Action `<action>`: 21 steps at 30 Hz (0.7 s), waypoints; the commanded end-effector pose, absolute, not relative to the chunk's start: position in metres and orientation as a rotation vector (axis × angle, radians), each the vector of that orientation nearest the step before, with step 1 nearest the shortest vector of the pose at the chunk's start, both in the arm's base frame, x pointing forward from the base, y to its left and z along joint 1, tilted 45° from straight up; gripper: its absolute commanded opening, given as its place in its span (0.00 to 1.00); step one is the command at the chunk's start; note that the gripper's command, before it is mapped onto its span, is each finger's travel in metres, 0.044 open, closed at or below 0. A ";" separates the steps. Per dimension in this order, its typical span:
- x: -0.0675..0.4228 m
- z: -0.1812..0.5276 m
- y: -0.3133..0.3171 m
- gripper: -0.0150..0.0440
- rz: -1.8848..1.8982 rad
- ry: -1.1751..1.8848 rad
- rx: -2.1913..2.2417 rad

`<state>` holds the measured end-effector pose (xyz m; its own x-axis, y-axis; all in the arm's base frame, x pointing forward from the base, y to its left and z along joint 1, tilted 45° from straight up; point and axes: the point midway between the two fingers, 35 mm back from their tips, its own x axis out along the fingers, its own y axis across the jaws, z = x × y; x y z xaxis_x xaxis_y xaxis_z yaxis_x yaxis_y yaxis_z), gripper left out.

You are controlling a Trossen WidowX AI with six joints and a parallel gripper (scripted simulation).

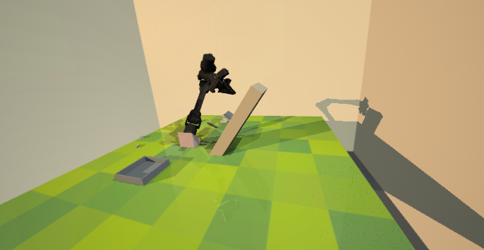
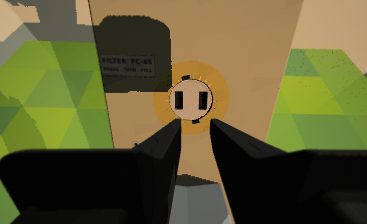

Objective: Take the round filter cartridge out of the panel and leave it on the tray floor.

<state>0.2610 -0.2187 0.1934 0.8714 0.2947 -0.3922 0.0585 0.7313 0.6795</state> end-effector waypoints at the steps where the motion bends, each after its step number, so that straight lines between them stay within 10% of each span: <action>1: 0.266 0.188 -0.216 0.42 0.141 0.514 0.758; 21: 0.294 0.176 -0.207 0.42 0.140 0.515 0.755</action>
<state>0.2894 -0.2109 0.1812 0.8707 0.2978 -0.3914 0.0547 0.7322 0.6789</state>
